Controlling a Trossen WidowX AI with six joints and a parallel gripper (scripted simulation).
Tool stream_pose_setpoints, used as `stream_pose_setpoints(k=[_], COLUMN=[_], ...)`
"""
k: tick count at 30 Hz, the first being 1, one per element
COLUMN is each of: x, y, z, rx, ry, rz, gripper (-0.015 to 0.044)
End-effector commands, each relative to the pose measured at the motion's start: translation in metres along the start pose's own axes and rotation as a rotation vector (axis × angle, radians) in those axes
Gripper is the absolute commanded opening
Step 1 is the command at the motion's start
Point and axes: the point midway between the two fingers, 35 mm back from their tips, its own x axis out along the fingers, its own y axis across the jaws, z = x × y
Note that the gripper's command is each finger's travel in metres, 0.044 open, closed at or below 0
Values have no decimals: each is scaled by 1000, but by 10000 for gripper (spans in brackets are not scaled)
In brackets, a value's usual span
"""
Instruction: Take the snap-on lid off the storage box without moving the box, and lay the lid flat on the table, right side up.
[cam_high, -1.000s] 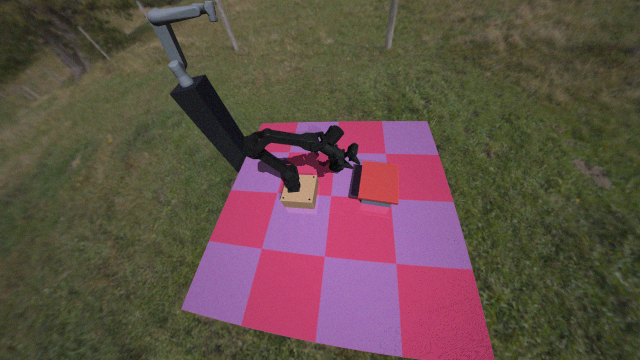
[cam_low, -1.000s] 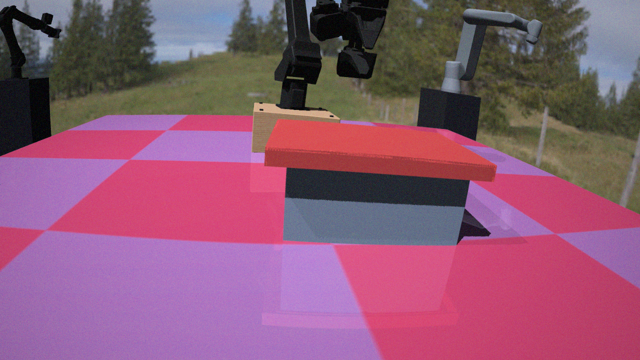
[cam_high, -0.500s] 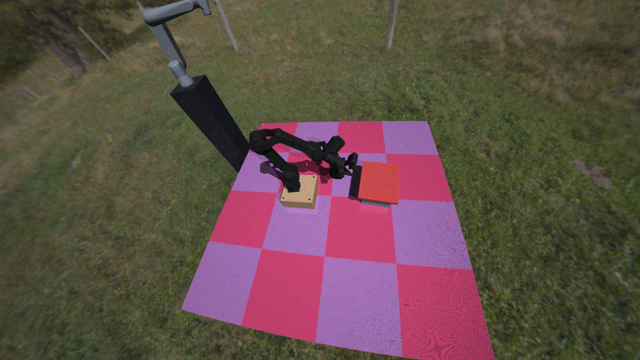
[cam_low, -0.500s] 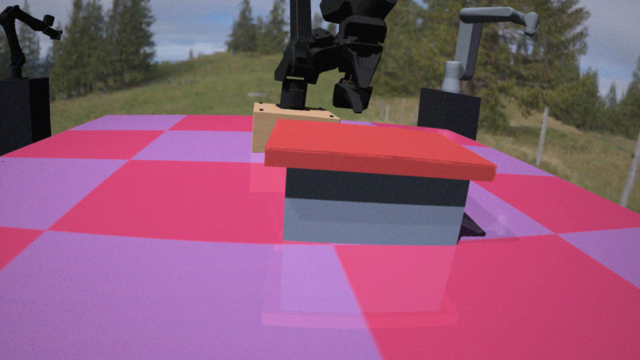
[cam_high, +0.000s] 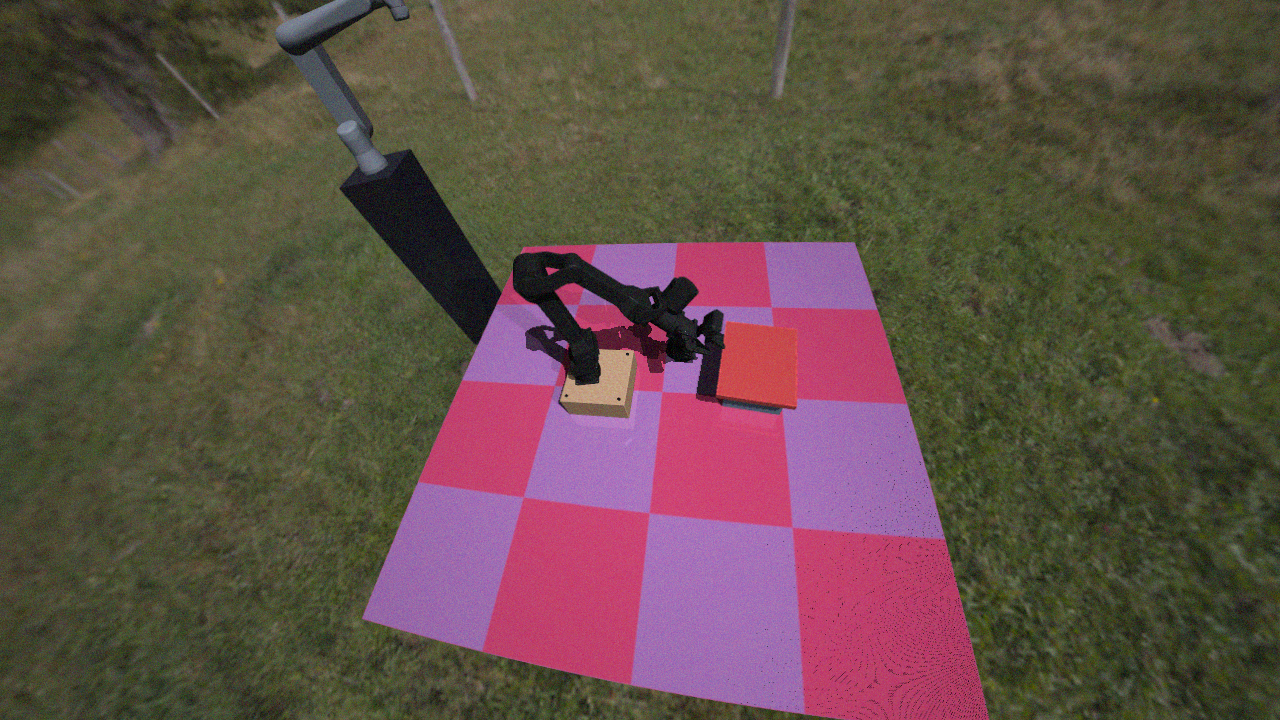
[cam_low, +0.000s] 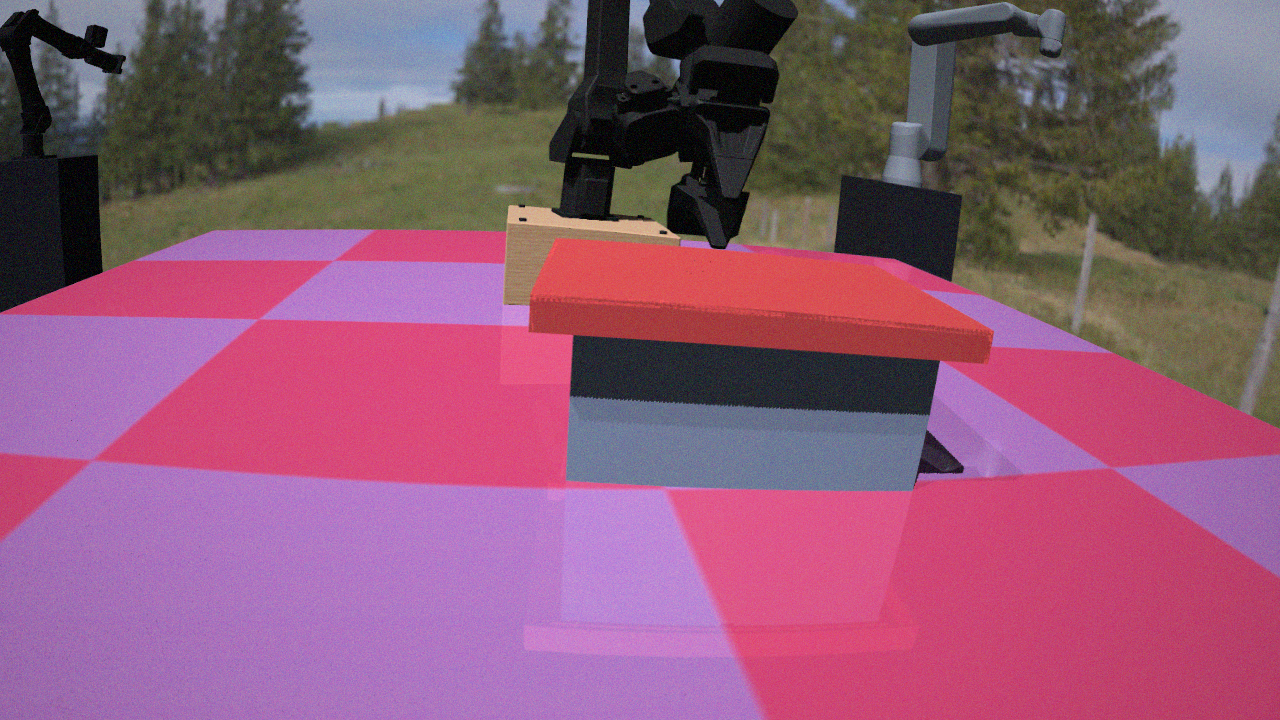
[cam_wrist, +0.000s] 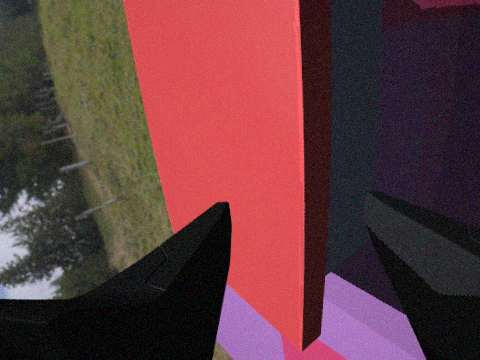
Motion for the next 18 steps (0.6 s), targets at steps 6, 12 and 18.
stream_pose_setpoints(k=[6, 12, 18], x=[15, 24, 34], y=[1, 1, 0], z=[-1, 0, 0], rx=[-4, -3, -3], ry=[4, 5, 5], rz=[2, 3, 4], gripper=[235, 235, 235])
